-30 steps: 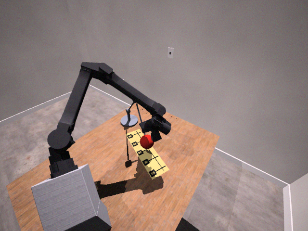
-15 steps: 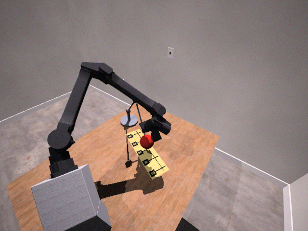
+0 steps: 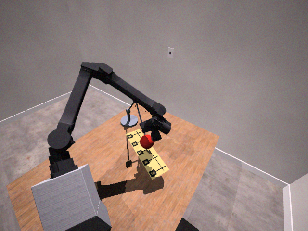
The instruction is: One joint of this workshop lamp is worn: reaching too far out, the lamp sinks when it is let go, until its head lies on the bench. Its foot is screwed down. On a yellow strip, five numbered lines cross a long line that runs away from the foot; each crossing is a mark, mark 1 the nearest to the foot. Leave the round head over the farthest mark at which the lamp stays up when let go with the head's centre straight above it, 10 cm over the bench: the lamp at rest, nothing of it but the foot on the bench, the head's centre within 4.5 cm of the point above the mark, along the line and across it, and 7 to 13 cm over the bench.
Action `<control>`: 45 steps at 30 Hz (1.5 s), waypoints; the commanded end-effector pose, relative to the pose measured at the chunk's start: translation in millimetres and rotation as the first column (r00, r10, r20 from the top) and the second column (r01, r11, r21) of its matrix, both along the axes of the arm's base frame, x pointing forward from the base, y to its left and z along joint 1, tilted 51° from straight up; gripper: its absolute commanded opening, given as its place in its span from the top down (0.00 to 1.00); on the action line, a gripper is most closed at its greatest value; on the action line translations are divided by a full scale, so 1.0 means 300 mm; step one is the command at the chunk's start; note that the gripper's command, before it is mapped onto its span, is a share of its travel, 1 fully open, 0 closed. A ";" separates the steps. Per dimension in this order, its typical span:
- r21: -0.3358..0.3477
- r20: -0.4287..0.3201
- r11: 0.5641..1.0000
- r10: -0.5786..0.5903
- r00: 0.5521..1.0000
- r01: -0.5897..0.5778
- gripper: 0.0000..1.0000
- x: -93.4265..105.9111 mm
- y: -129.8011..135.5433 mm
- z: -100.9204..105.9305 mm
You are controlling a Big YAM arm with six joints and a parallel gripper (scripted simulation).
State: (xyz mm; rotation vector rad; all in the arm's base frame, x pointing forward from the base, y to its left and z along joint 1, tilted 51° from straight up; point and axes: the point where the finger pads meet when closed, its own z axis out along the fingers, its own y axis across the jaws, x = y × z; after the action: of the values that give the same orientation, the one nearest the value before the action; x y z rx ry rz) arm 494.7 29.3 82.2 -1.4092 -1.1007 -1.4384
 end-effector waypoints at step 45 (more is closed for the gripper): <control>-0.022 -0.004 0.993 -0.112 0.994 0.112 1.00 0.082 -0.180 0.172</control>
State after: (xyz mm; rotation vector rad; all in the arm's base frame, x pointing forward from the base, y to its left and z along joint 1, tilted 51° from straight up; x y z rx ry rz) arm 502.3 23.3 85.5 -1.4147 -1.1176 -1.4283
